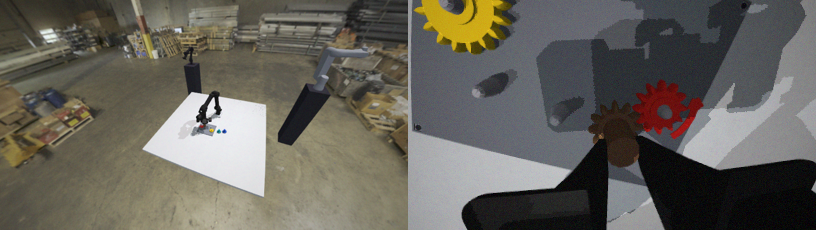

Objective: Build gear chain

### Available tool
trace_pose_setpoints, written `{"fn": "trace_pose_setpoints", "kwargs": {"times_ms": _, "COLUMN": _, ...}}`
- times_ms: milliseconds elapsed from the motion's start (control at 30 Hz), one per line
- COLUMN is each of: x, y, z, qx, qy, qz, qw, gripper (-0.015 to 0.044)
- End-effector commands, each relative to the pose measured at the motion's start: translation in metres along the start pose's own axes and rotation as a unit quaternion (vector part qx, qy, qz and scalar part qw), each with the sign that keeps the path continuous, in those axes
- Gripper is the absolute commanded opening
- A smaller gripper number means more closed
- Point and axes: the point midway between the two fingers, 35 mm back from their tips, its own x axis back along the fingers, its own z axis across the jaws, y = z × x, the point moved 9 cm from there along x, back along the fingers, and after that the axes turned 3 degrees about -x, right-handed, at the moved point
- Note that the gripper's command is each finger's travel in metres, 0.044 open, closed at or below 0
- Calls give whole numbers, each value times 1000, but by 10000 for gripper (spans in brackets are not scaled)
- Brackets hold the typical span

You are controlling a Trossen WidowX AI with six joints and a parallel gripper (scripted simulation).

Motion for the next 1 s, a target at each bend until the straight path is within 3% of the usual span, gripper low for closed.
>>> {"fn": "trace_pose_setpoints", "kwargs": {"times_ms": 0, "x": 1, "y": 0, "z": 0, "qx": -22, "qy": -1, "qz": 0, "qw": 1000, "gripper": 140}}
{"fn": "trace_pose_setpoints", "kwargs": {"times_ms": 467, "x": 49, "y": 1, "z": 0, "qx": -113, "qy": -1, "qz": 0, "qw": 994, "gripper": 140}}
{"fn": "trace_pose_setpoints", "kwargs": {"times_ms": 567, "x": 41, "y": 15, "z": 14, "qx": -142, "qy": 0, "qz": -1, "qw": 990, "gripper": 219}}
{"fn": "trace_pose_setpoints", "kwargs": {"times_ms": 833, "x": 42, "y": 70, "z": 104, "qx": -346, "qy": 5, "qz": -1, "qw": 938, "gripper": 429}}
{"fn": "trace_pose_setpoints", "kwargs": {"times_ms": 967, "x": 42, "y": 83, "z": 140, "qx": -417, "qy": 6, "qz": -1, "qw": 909, "gripper": 440}}
